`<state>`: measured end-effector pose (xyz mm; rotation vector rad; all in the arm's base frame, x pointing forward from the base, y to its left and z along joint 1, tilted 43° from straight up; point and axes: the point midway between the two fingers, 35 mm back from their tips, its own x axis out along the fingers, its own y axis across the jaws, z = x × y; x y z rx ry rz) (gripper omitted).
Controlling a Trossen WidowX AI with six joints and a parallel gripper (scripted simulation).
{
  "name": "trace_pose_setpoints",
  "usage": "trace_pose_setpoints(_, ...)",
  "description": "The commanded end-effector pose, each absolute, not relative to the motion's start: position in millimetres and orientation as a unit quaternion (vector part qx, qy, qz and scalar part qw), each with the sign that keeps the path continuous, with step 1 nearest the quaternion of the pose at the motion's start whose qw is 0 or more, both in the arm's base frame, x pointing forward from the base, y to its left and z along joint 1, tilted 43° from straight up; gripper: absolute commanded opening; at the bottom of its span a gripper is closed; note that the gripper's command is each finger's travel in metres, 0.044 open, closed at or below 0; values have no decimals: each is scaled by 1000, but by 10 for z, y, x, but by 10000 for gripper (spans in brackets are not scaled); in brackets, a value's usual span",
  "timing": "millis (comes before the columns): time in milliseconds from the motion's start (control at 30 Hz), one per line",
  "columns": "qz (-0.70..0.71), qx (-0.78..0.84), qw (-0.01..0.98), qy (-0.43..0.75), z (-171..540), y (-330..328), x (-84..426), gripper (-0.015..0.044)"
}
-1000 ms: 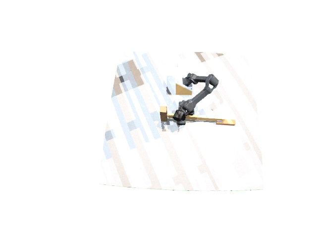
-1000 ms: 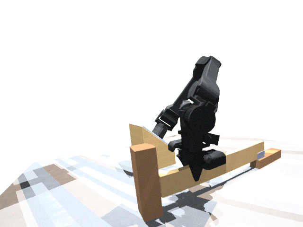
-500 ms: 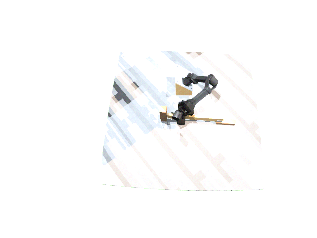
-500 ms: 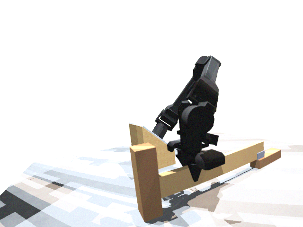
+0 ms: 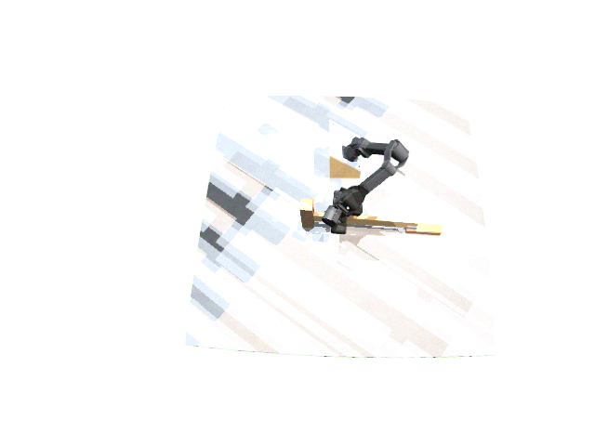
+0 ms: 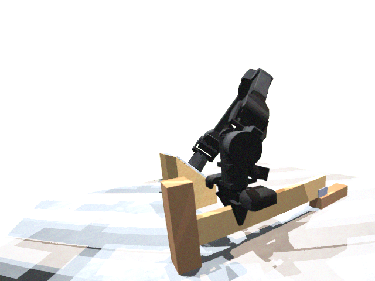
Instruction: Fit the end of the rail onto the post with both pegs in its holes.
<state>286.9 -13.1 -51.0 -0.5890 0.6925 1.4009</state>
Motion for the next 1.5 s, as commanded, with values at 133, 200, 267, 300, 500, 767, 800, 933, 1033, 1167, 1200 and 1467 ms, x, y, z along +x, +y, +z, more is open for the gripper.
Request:
trace_pose_setpoints(133,622,-261,671,307,-519,-138,2868,26)
trace_pose_setpoints(200,622,-261,671,307,-519,-138,2868,79)
trace_pose_setpoints(267,622,-261,671,307,-519,-138,2868,131)
trace_pose_setpoints(300,622,-261,671,307,-519,-138,2868,157)
trace_pose_setpoints(500,622,-261,671,307,-519,-138,2868,315)
trace_pose_setpoints(767,622,-261,671,307,-519,-138,2868,440)
trace_pose_setpoints(800,622,-261,671,307,-519,-138,2868,440)
trace_pose_setpoints(933,620,-263,672,308,-306,-132,2882,440)
trace_pose_setpoints(1033,619,-264,673,308,-93,-119,2881,440)
trace_pose_setpoints(1167,619,-264,673,308,-93,-119,2881,440)
trace_pose_setpoints(1200,619,-264,673,308,-93,-119,2881,440)
trace_pose_setpoints(1467,619,-264,673,308,-93,-119,2881,440)
